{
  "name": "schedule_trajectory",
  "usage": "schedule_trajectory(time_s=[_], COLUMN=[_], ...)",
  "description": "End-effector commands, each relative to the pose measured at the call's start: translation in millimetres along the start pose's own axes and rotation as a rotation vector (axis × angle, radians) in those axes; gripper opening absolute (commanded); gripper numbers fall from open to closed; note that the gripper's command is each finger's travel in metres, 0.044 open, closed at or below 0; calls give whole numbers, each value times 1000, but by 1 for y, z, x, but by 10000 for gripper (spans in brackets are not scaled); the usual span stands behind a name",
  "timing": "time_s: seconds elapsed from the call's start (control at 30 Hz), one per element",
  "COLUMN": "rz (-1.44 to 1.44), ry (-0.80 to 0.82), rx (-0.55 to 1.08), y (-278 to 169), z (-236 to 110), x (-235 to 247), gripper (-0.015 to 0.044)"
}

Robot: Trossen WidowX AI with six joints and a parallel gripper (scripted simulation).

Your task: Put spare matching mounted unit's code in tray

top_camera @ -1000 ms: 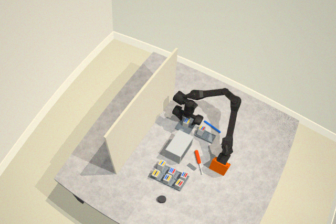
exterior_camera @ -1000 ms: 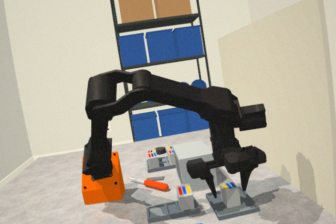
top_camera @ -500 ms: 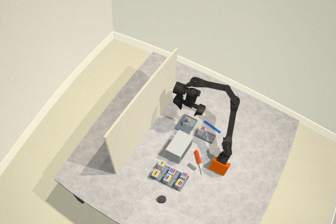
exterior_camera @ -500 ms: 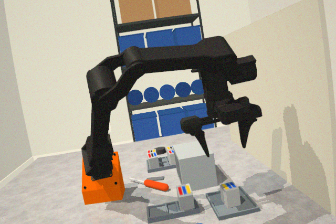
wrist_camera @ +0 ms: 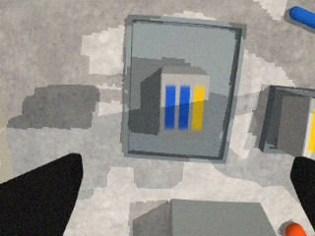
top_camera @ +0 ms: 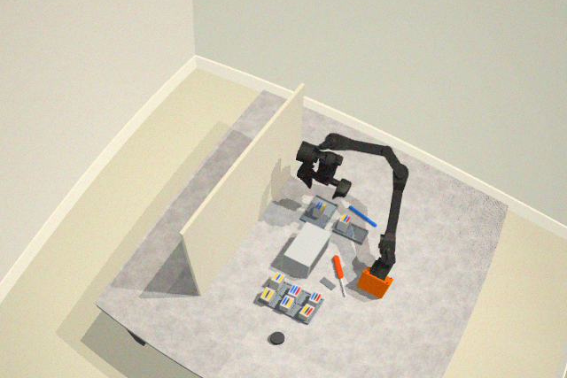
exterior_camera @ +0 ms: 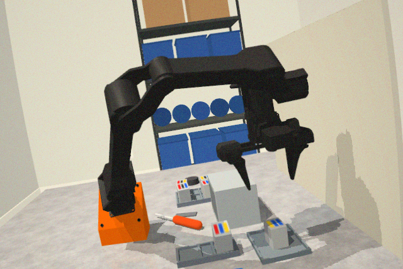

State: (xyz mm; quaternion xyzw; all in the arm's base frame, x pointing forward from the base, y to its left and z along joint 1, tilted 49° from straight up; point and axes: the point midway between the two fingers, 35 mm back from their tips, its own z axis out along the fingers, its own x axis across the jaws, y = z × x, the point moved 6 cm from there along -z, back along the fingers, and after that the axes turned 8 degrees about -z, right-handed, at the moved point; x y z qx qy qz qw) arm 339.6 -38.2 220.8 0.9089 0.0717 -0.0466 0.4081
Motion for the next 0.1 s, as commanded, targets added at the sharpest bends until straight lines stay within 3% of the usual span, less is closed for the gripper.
schedule_trajectory(time_s=[0.0, 0.07], rz=[-2, -2], ry=[1, 1], rx=[0, 0], y=[0, 0], z=[0, 0], x=[0, 0], gripper=[440, 440])
